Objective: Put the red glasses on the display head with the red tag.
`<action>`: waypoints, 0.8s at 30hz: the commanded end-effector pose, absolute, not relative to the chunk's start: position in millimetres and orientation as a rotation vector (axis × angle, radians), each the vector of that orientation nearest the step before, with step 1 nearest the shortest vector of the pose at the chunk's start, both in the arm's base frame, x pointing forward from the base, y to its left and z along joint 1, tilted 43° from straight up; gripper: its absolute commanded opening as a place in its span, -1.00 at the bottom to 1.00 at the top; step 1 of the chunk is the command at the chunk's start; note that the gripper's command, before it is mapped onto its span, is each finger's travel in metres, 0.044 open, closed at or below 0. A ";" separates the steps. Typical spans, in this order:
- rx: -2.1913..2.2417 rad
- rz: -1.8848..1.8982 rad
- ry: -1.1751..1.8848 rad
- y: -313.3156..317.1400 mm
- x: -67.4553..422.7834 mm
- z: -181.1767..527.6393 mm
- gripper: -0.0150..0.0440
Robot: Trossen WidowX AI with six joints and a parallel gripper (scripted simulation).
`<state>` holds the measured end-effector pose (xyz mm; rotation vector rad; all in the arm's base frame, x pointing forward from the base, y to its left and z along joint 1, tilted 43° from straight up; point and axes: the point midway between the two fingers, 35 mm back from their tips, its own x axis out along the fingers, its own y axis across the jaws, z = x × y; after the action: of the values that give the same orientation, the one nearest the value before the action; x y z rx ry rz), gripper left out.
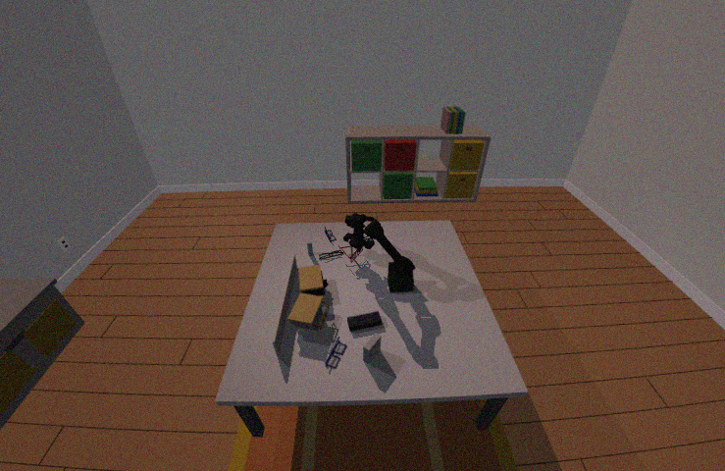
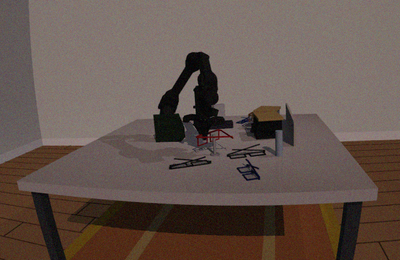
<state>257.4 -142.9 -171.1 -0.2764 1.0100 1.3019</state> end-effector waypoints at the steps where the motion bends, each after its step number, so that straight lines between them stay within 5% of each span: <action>1: -0.276 1.295 1.006 -141.9 258.3 -167.6 -0.49; 24: -0.275 1.295 1.006 -133.3 255.7 -160.0 -0.49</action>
<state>254.3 -134.2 -163.4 -0.2752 1.0101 1.3026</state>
